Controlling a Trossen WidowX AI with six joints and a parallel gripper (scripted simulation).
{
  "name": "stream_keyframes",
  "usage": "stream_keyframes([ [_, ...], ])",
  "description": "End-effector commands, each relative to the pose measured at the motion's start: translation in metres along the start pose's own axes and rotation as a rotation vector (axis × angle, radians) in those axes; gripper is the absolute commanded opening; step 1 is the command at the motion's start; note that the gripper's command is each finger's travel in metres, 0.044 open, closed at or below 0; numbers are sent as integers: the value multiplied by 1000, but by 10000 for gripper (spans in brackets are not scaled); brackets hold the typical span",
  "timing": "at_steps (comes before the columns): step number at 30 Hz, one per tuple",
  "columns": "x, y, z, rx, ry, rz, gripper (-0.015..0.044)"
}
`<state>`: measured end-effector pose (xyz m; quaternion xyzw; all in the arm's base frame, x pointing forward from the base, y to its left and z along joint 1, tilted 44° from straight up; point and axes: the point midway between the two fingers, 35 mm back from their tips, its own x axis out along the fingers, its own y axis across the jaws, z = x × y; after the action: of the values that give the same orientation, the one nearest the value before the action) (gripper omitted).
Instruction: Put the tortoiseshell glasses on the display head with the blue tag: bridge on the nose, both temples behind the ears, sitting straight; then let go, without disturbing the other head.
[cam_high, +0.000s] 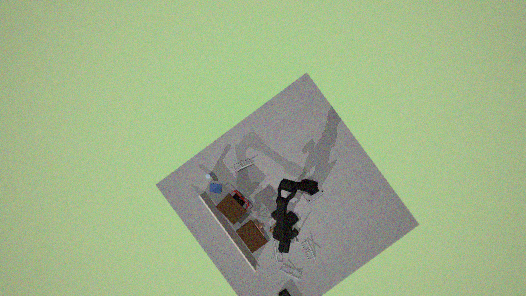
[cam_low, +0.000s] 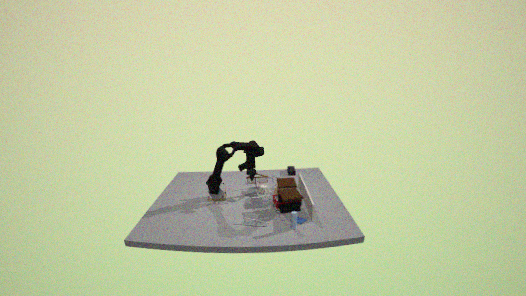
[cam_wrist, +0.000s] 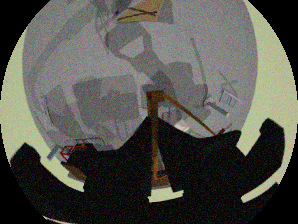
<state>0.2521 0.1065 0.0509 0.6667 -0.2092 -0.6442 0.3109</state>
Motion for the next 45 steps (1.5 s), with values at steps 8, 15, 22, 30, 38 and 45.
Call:
stream_keyframes([
  [8,-6,-45,0,4,1,-12,0],
  [15,-8,-90,6,4,1,-16,0],
  [22,-6,-133,19,5,0,-15,0],
  [30,-4,-149,24,6,0,-13,0],
  [38,21,-150,23,7,1,-13,0],
  [45,53,-149,24,7,1,-12,0],
])
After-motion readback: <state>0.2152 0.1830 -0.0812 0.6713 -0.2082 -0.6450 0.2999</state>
